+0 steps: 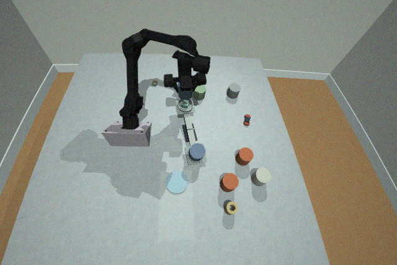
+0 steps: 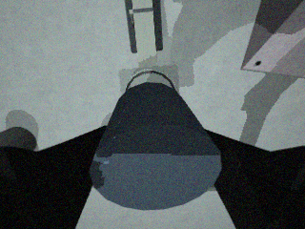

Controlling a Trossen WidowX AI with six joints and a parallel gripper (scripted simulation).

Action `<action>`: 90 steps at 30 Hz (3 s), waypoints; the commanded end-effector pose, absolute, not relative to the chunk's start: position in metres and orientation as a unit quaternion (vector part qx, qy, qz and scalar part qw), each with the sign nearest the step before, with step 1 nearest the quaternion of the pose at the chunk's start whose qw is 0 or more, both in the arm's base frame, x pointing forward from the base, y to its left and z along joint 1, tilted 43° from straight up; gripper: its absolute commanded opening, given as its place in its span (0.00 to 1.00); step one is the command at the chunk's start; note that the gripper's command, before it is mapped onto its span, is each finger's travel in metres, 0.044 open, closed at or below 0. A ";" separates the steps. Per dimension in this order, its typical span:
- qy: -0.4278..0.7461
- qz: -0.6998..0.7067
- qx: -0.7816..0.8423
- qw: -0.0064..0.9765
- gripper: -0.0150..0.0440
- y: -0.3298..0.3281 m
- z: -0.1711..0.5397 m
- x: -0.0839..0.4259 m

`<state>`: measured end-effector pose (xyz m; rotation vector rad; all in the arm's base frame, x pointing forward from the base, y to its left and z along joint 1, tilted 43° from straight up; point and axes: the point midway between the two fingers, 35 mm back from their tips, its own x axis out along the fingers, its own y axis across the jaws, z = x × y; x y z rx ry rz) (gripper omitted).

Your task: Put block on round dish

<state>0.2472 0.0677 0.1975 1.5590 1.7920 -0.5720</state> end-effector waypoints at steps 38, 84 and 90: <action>0.689 -0.220 0.599 0.343 0.25 0.070 0.197 0.247; 0.725 -0.174 0.558 0.366 0.25 0.215 0.170 0.180; 0.725 -0.174 0.558 0.366 0.25 0.221 0.164 0.180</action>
